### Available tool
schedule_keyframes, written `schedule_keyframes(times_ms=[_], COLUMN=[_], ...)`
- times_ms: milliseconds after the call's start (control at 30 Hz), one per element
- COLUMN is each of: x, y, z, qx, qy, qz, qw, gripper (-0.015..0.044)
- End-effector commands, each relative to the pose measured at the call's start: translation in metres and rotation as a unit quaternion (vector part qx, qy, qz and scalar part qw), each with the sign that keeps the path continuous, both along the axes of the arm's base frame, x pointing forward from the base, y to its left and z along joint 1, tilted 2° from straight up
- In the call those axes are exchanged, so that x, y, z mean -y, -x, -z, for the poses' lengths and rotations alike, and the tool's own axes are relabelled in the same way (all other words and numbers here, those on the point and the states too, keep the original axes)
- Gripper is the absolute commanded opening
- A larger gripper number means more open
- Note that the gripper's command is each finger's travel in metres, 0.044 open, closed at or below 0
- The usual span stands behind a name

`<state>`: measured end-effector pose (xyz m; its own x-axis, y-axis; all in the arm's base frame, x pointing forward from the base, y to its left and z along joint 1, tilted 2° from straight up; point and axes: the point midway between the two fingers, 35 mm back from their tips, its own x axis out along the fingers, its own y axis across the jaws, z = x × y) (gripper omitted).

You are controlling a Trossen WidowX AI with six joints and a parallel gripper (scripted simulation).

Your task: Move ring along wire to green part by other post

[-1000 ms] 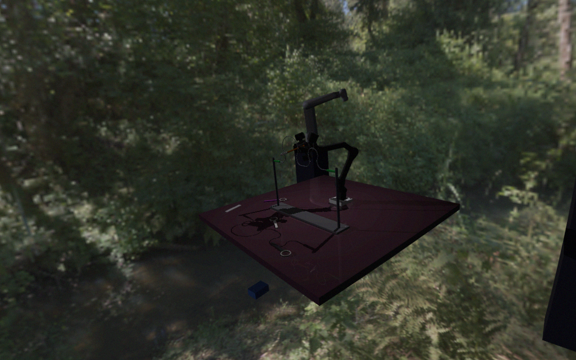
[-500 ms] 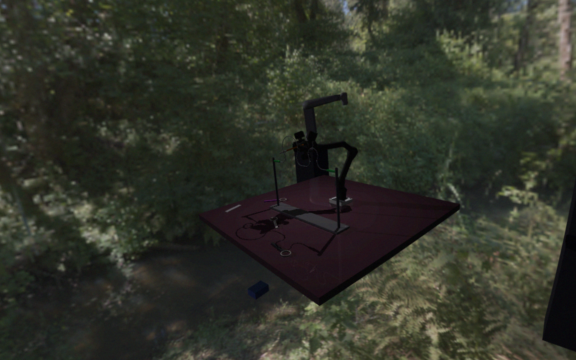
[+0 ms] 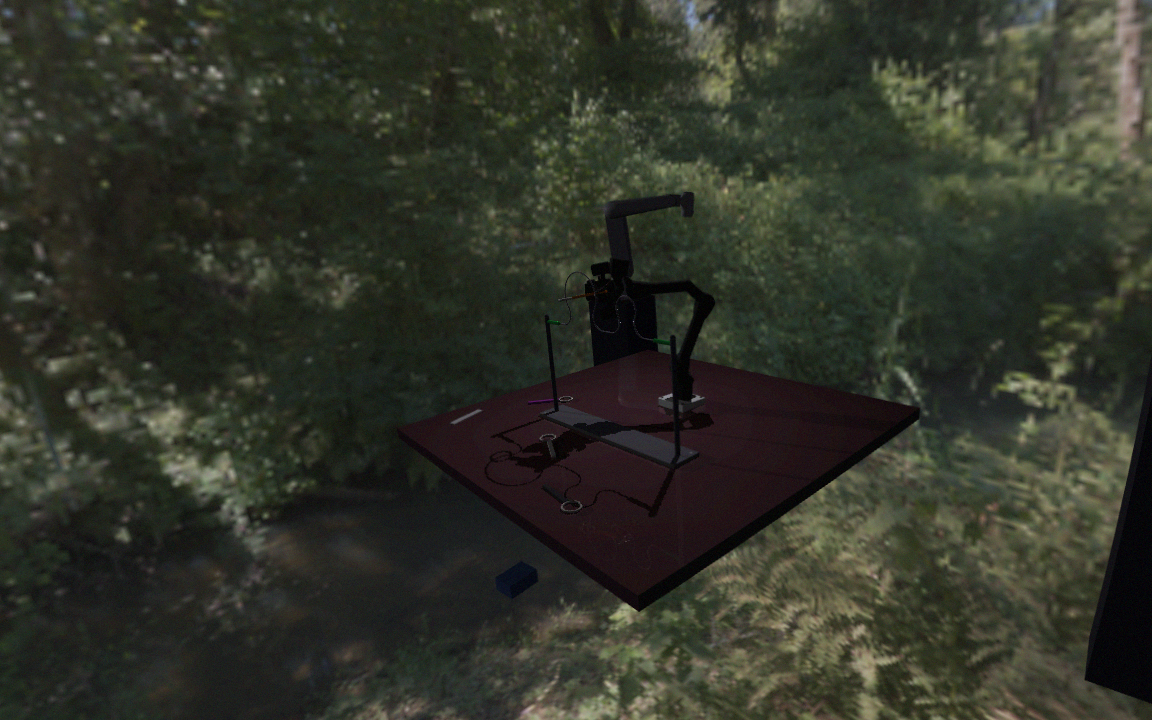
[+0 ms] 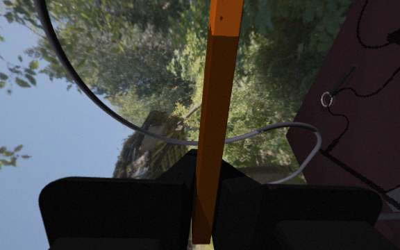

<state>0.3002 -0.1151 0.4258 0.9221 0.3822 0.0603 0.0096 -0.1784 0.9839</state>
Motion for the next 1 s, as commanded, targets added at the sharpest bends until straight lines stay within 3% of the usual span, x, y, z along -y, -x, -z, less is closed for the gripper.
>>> schedule_keyframes(times_ms=[0,967], x=[-0.001,-0.001], y=[0.000,0.001], z=[0.000,0.013], qx=[-0.001,-0.029], qy=[0.030,0.215], qz=[-0.003,-0.008], qw=[1.000,0.976], gripper=[-0.0150,-0.0150])
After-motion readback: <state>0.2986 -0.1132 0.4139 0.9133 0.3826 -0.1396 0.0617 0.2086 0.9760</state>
